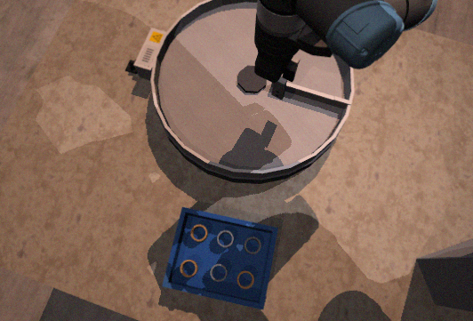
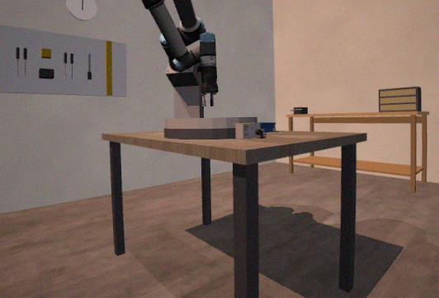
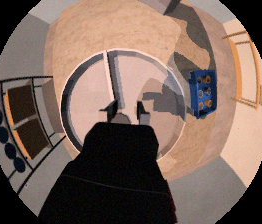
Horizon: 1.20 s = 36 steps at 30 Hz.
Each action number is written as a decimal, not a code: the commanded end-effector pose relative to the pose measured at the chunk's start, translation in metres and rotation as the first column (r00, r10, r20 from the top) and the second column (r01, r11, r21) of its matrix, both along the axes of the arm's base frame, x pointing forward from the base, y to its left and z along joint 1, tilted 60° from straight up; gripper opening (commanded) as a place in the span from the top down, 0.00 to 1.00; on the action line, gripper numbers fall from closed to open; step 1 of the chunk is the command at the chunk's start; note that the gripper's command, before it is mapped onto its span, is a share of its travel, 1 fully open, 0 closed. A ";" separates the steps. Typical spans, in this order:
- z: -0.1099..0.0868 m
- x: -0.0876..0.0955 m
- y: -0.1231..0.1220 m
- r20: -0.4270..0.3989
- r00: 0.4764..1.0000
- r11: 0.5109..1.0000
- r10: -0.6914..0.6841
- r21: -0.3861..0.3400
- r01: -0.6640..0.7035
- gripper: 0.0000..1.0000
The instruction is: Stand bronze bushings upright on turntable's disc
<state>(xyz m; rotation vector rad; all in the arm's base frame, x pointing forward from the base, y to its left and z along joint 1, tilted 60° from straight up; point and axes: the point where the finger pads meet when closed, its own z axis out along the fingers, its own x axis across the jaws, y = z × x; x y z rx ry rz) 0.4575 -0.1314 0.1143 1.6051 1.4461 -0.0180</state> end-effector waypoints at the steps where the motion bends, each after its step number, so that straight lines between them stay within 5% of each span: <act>1: -0.015 0.023 0.014 0.028 0.999 0.999 -0.041 0.028 0.040 0.24; 22: -0.086 0.087 0.090 0.118 0.983 0.986 -0.137 0.113 0.124 0.24; 36: -0.131 0.109 0.141 0.177 0.967 0.976 -0.183 0.150 0.157 0.24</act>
